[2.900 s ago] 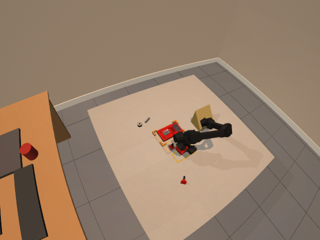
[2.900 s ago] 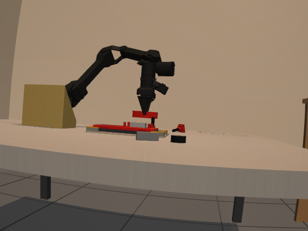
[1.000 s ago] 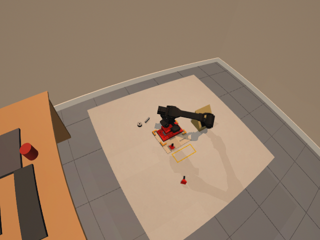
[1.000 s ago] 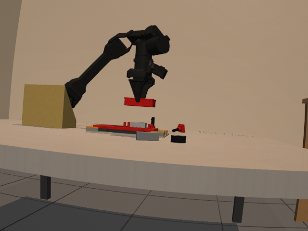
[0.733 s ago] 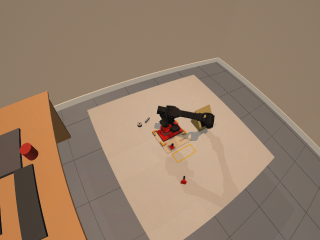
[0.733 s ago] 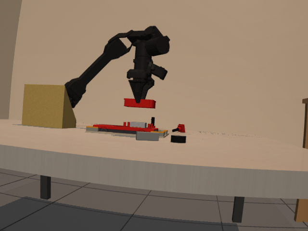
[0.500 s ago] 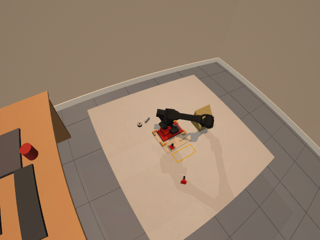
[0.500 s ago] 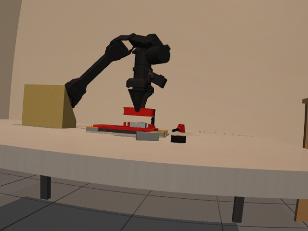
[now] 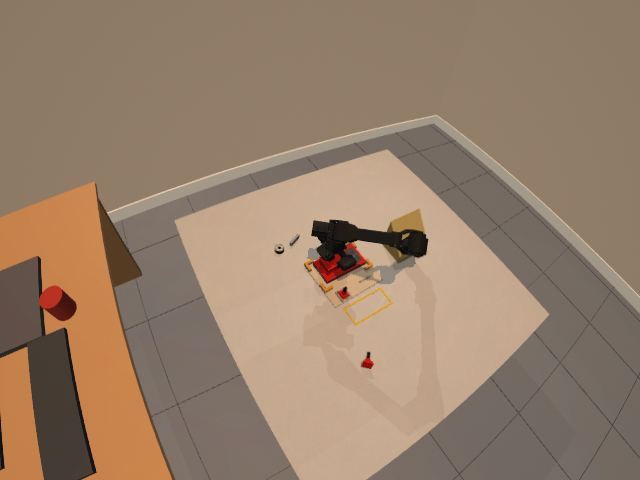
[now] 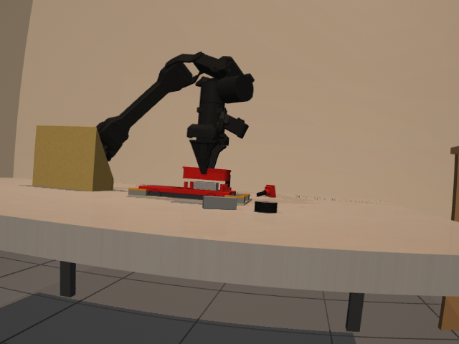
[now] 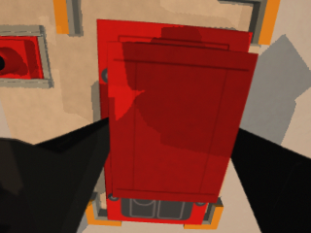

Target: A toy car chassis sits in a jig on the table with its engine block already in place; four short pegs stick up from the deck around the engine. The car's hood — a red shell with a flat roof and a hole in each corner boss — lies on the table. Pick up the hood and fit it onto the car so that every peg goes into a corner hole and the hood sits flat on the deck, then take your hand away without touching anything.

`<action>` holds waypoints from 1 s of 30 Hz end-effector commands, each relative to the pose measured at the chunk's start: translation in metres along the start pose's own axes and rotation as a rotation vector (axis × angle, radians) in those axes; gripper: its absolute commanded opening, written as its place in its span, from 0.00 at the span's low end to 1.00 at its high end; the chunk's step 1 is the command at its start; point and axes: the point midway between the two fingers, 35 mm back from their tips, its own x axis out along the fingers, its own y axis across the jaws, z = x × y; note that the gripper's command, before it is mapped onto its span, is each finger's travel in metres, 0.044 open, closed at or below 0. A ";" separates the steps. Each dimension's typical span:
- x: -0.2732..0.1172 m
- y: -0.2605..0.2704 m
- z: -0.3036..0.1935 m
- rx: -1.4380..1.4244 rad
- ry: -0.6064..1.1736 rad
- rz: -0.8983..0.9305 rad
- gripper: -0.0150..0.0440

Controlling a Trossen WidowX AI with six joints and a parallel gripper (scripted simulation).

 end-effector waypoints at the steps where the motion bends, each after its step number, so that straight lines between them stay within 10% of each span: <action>1: -0.001 0.000 0.000 0.004 -0.005 0.001 0.25; 30: 0.004 0.000 0.001 0.004 -0.005 0.001 0.25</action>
